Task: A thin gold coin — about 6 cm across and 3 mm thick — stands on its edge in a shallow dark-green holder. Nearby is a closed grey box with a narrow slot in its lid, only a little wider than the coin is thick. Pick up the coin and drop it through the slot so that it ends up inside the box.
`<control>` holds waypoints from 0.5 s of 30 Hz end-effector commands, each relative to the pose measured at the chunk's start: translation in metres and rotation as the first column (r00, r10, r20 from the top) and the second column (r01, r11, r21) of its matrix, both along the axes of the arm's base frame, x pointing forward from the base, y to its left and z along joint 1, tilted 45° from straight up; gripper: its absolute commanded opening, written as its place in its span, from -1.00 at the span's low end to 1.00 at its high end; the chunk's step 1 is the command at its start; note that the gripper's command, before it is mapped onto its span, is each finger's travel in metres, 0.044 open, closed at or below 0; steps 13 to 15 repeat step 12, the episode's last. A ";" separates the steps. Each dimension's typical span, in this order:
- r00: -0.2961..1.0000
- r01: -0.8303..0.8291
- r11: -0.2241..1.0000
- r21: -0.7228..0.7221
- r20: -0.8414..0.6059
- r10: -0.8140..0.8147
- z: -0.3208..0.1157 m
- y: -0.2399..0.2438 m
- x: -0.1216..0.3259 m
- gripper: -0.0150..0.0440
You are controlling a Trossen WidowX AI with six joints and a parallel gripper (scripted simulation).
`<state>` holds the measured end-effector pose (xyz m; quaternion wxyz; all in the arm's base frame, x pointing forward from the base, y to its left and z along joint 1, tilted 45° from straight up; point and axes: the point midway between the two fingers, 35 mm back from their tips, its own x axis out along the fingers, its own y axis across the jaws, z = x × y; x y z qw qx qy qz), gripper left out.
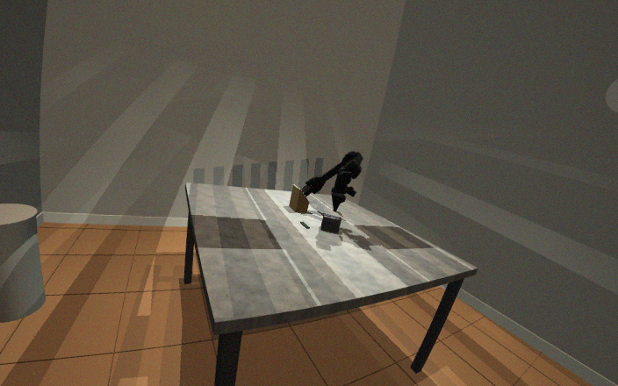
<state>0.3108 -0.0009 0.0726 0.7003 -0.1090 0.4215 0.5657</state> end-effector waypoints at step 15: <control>1.000 0.006 1.000 -0.001 0.009 -0.006 0.022 -0.022 -0.001 1.00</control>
